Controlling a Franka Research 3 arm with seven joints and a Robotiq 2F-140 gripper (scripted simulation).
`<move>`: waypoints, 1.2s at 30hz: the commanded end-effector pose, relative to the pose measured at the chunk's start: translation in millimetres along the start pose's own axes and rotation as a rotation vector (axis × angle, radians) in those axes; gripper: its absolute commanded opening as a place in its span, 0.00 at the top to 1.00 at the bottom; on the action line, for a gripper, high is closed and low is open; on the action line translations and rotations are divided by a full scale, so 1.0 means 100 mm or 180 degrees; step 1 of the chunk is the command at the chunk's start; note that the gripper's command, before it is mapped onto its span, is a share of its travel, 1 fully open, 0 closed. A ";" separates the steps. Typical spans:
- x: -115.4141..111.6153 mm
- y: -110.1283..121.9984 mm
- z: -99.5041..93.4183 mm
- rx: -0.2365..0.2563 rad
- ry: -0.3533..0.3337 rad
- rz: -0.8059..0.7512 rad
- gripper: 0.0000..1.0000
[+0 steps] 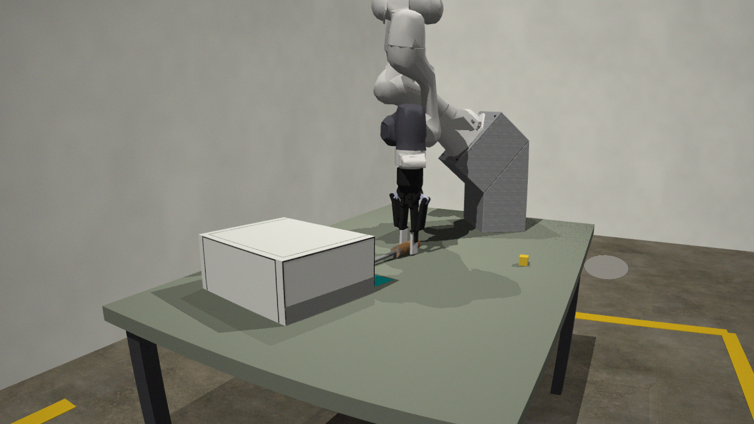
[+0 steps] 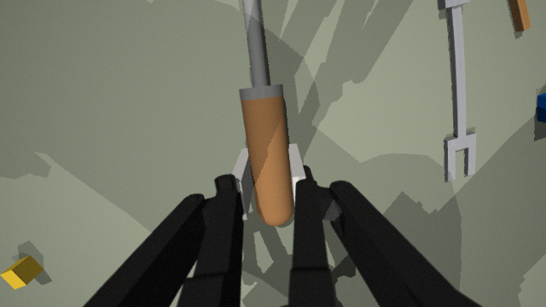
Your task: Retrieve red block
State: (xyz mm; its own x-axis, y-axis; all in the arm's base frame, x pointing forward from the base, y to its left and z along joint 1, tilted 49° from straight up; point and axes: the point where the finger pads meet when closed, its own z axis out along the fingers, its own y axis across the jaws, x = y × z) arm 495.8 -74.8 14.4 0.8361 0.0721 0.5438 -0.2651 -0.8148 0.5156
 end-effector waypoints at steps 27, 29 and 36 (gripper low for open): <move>-0.07 -0.27 0.00 0.0002 0.0001 0.0021 1.00; -0.07 -0.30 0.00 0.0002 0.0001 0.0021 1.00; -0.09 -0.36 0.00 0.0002 0.0001 0.0021 1.00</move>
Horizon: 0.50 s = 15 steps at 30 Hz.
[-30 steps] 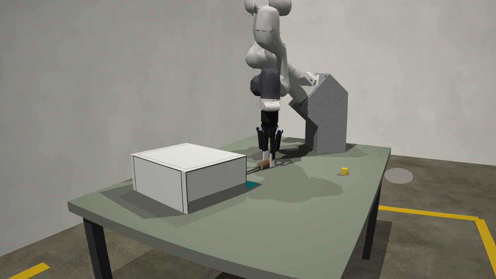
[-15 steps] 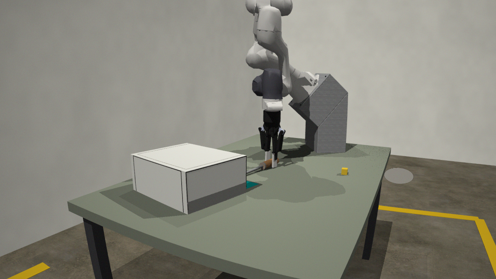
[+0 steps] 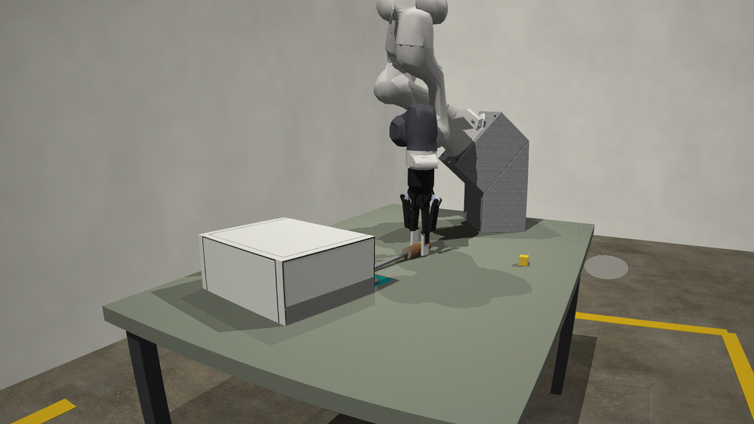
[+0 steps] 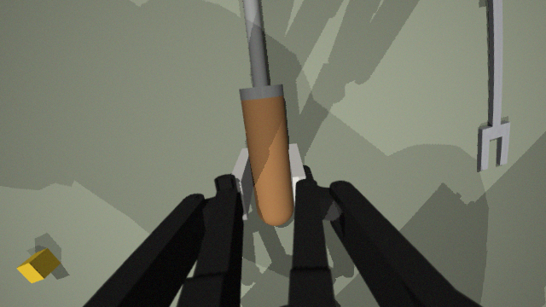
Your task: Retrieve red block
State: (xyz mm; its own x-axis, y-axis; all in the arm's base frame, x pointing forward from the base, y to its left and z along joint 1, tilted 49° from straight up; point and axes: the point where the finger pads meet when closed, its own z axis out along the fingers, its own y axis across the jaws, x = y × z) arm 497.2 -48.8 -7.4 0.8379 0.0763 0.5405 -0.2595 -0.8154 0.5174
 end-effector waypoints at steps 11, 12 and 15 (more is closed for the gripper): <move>0.00 -0.06 0.00 -0.0004 0.0003 0.0038 1.00; 0.00 -0.06 0.00 -0.0004 0.0003 0.0038 1.00; 0.00 -0.06 0.00 -0.0004 0.0003 0.0038 1.00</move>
State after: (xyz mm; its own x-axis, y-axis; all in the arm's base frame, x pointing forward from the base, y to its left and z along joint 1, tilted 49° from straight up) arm 497.6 -45.7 -9.9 0.8365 0.0710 0.5434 -0.2657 -0.8147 0.5154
